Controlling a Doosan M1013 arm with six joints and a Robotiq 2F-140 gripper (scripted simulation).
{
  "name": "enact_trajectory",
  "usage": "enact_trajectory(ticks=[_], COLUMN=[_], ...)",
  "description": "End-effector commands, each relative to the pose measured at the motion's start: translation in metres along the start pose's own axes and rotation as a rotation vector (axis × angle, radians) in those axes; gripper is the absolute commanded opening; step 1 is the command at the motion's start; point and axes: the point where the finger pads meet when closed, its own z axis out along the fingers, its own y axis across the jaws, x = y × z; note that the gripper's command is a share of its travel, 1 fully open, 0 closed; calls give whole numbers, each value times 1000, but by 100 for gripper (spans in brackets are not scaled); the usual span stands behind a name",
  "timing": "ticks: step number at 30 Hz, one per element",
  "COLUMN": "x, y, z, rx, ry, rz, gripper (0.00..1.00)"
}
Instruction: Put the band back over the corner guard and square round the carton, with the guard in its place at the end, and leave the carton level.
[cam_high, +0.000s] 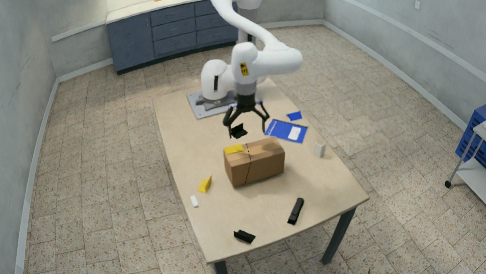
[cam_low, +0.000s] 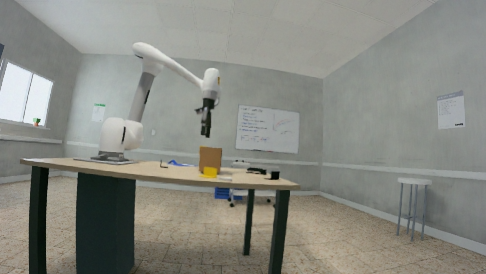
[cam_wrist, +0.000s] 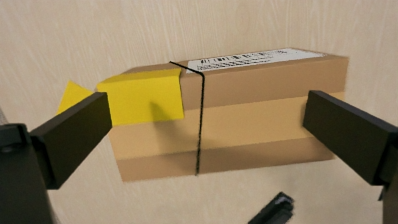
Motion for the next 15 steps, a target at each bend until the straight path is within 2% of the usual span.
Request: enact_trajectory(ticks=[1, 2, 15], x=[-1, -1, -1], y=[-2, -2, -2], z=[7, 7, 7], rx=[1, 1, 1], ry=[-2, -2, -2], rz=[48, 48, 48], gripper=[100, 18, 18])
